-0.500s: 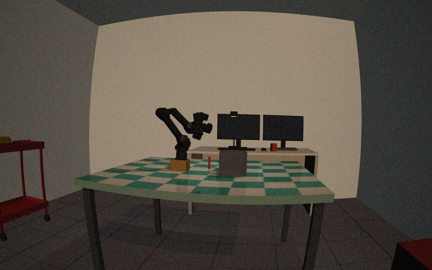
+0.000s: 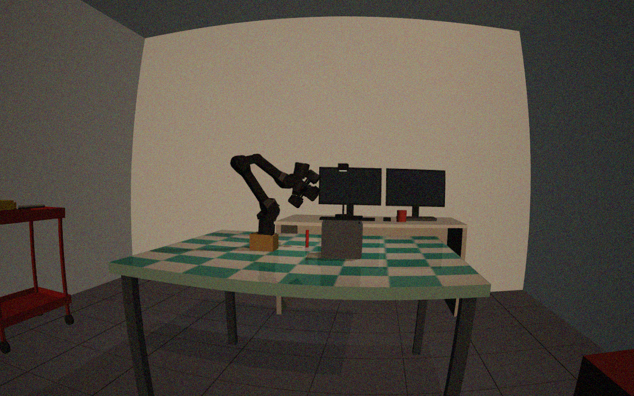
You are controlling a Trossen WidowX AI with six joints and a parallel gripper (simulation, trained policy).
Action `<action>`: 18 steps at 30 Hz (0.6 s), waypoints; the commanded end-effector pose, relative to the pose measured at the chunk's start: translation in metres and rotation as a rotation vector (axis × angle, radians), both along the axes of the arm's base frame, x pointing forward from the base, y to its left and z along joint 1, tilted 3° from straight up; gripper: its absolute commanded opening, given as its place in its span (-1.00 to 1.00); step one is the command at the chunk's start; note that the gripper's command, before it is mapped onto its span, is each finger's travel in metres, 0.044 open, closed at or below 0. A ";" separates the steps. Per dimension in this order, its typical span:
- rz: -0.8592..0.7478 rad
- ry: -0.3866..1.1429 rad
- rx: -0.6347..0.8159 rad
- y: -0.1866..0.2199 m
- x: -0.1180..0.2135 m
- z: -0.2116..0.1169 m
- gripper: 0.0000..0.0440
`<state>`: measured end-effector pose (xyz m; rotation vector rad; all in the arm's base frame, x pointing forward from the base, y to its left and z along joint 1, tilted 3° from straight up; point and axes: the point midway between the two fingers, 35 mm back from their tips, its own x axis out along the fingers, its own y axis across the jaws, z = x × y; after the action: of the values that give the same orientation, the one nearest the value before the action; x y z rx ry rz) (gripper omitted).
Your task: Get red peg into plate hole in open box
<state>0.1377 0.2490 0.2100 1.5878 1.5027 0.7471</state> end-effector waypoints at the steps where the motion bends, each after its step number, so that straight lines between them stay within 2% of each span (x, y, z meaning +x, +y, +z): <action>1: -0.079 0.060 -0.076 -0.003 0.017 -0.004 1.00; 10: -0.244 0.220 -0.290 -0.025 0.042 -0.014 1.00; 18: -0.356 0.366 -0.500 -0.056 0.044 -0.020 1.00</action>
<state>0.1814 0.2044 0.1901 1.6022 1.4582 -0.0183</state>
